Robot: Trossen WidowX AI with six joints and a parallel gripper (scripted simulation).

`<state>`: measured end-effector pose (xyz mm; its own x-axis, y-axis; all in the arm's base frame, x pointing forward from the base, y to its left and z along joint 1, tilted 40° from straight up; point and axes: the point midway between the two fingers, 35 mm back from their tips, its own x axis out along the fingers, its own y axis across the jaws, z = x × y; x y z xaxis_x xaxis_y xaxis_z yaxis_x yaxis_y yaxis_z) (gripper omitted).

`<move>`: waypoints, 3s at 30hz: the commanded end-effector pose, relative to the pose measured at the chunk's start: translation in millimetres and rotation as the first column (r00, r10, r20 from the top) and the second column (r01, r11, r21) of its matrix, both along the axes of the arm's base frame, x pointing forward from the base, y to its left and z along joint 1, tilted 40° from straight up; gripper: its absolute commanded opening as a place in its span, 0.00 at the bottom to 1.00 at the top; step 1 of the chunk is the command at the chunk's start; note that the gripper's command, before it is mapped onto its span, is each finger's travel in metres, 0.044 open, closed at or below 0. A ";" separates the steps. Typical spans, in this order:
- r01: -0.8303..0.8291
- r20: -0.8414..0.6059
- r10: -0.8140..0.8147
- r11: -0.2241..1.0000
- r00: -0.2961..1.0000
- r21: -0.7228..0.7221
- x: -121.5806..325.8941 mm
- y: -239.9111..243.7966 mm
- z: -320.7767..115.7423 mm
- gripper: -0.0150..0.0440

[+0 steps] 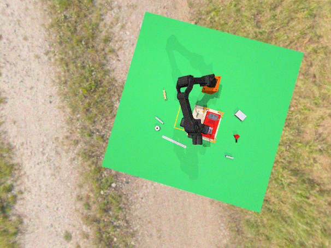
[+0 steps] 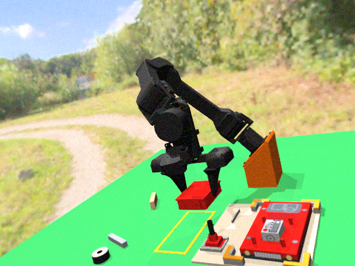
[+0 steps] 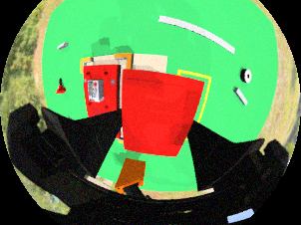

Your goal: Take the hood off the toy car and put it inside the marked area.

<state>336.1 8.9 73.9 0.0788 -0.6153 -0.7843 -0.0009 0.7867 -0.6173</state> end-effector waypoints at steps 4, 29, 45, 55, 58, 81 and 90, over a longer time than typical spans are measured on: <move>-0.005 -0.005 0.005 1.000 1.000 -0.011 -8.3 -20.4 16.0 0.25; 0.000 -0.002 0.000 1.000 1.000 -0.026 -29.7 -64.7 45.8 0.25; 0.000 -0.002 0.000 1.000 1.000 -0.025 -27.9 -70.6 38.2 0.25; 0.000 -0.002 0.000 1.000 1.000 -0.025 -26.9 -74.3 33.6 0.25; 0.000 -0.002 0.000 1.000 1.000 -0.025 -26.7 -75.4 32.2 0.25; 0.000 -0.001 0.000 1.000 1.000 -0.025 -25.0 -84.2 21.5 0.25; 0.000 -0.001 0.000 1.000 1.000 -0.025 -24.6 -87.7 17.4 0.25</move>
<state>312.7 -77.3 93.9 0.0810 -0.6327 -0.7702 0.0075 0.7731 -0.6343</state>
